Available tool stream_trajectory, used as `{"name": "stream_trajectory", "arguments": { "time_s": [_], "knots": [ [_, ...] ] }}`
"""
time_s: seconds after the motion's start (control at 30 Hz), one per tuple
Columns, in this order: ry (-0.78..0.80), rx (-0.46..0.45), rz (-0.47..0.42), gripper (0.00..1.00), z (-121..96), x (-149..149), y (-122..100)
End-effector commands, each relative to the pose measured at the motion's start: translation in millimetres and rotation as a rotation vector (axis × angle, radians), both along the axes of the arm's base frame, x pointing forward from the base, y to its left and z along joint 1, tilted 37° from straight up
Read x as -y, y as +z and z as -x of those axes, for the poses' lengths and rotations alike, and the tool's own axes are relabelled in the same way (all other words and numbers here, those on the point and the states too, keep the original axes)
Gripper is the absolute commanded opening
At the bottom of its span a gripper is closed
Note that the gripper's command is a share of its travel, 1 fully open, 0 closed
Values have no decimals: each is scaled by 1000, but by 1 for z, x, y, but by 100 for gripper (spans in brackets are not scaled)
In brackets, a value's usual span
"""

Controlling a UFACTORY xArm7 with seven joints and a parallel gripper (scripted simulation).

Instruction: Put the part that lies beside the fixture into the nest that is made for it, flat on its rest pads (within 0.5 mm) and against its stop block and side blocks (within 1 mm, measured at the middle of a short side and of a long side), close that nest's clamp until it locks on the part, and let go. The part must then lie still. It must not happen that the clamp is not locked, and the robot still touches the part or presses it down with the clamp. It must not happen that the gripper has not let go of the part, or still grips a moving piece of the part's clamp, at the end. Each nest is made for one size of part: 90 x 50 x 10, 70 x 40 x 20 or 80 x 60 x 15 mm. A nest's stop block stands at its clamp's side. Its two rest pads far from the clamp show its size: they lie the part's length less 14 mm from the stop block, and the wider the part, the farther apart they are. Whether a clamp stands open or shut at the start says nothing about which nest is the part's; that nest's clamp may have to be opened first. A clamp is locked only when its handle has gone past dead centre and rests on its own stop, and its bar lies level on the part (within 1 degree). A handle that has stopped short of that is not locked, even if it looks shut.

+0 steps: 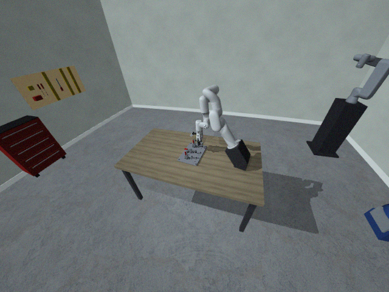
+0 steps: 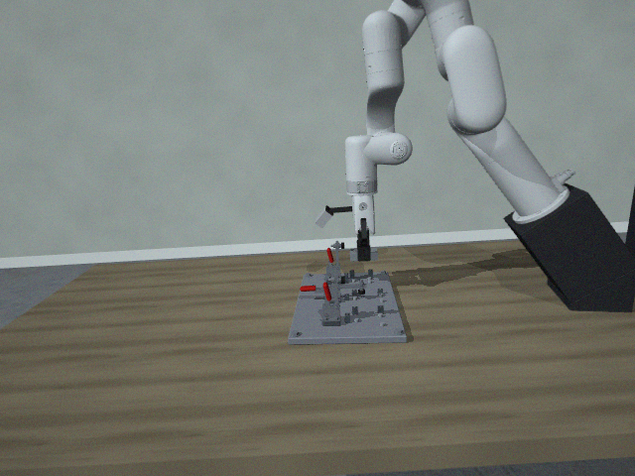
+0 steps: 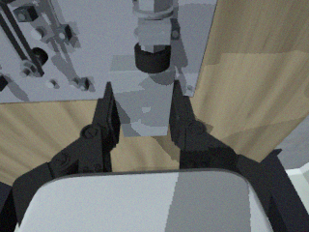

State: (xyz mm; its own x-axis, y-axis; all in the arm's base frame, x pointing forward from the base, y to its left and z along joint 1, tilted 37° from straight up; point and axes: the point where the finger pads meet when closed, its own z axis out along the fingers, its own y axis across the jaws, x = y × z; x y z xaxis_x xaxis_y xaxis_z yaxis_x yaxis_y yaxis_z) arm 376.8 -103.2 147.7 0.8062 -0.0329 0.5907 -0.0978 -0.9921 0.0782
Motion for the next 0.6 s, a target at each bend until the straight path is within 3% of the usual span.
{"name": "stream_trajectory", "arguments": {
  "time_s": [0.0, 0.57],
  "knots": [
    [0, 2, 0, 0, 0, 0, 1],
    [-1, 2, 0, 0, -2, 1, -1]
  ]
}}
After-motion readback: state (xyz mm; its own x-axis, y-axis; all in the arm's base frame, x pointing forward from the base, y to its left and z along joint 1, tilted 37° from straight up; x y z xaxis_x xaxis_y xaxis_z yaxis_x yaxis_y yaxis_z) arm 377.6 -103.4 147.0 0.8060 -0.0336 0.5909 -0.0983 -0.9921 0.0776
